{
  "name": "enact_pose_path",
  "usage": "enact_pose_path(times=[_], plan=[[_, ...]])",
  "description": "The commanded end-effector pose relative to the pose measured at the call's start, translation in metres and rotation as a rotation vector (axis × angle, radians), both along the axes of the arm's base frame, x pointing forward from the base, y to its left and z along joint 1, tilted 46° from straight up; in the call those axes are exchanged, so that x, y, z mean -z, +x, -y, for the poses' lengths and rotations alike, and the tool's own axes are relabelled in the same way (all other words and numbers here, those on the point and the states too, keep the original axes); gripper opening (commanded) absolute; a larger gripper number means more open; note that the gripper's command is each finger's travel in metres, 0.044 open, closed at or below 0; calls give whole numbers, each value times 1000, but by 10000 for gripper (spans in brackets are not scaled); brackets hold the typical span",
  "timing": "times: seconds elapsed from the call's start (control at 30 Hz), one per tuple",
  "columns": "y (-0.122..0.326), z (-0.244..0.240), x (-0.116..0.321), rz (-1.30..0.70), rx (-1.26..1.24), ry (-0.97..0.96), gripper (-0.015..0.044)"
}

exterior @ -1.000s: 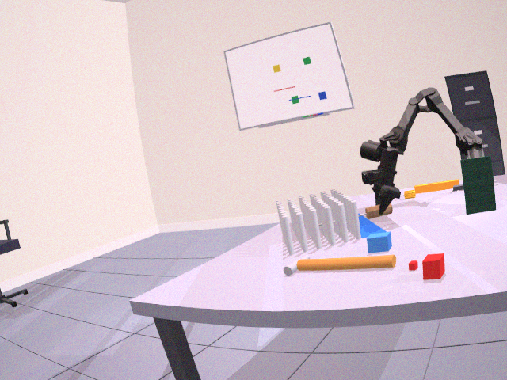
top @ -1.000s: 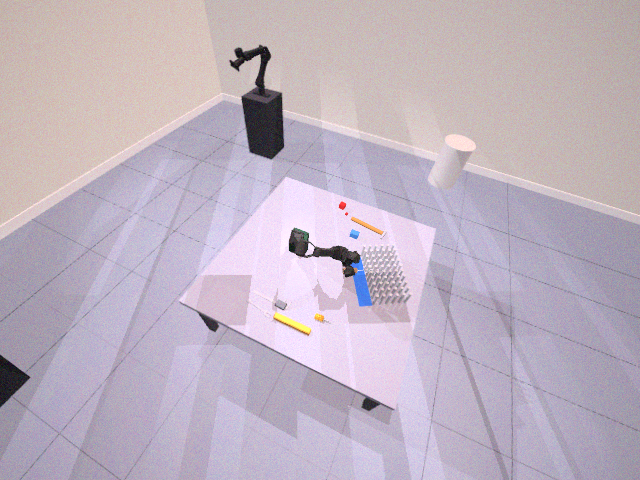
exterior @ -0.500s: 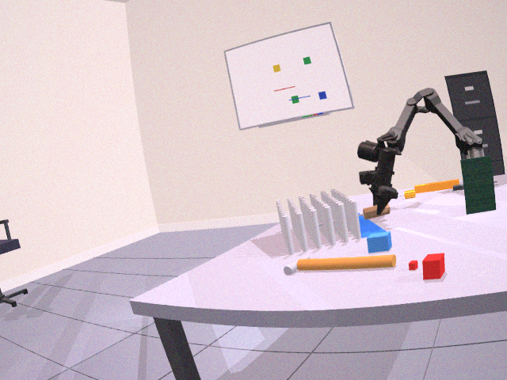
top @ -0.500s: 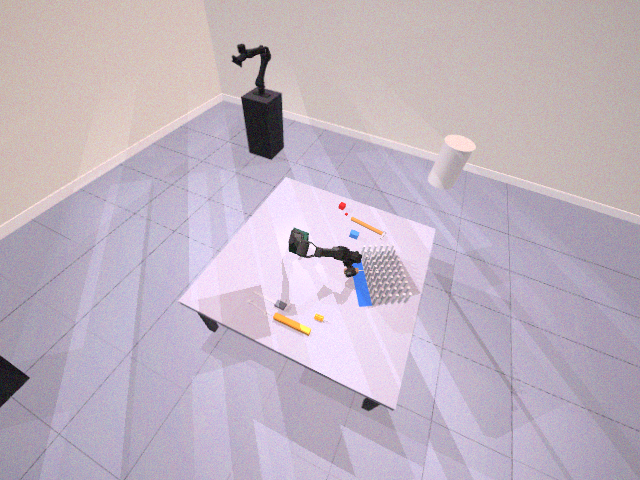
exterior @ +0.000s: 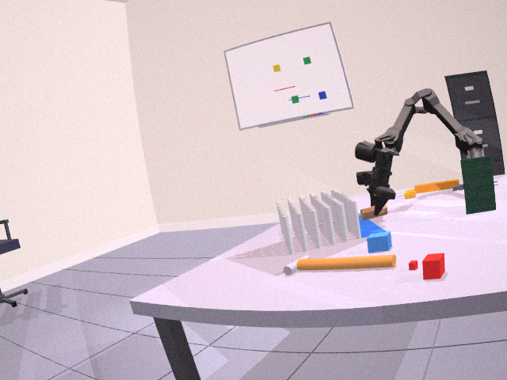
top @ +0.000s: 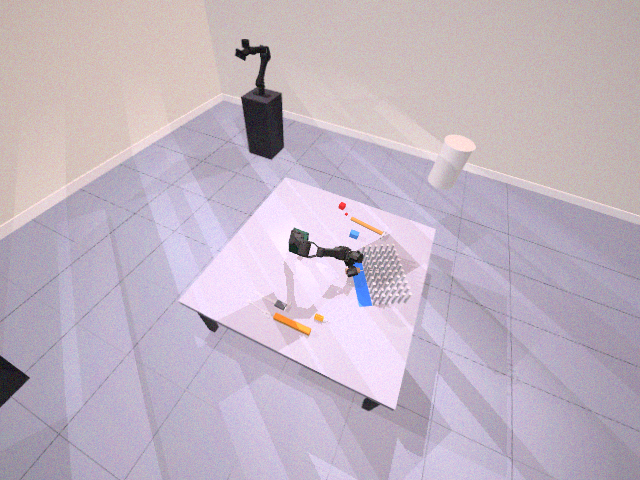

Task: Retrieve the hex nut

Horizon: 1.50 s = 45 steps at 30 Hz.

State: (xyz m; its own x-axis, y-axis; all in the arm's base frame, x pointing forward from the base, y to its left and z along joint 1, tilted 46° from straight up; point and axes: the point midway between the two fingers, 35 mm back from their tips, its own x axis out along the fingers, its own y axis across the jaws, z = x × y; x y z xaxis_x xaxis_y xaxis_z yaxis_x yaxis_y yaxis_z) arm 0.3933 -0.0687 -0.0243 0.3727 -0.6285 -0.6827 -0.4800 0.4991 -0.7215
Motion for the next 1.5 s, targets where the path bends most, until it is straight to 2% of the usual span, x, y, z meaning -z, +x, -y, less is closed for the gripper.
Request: enact_pose_path(times=[0.0,1.47], plan=[[4,-1,0,6,4,-1,0],[-3,14,12,2,0,-2,0]])
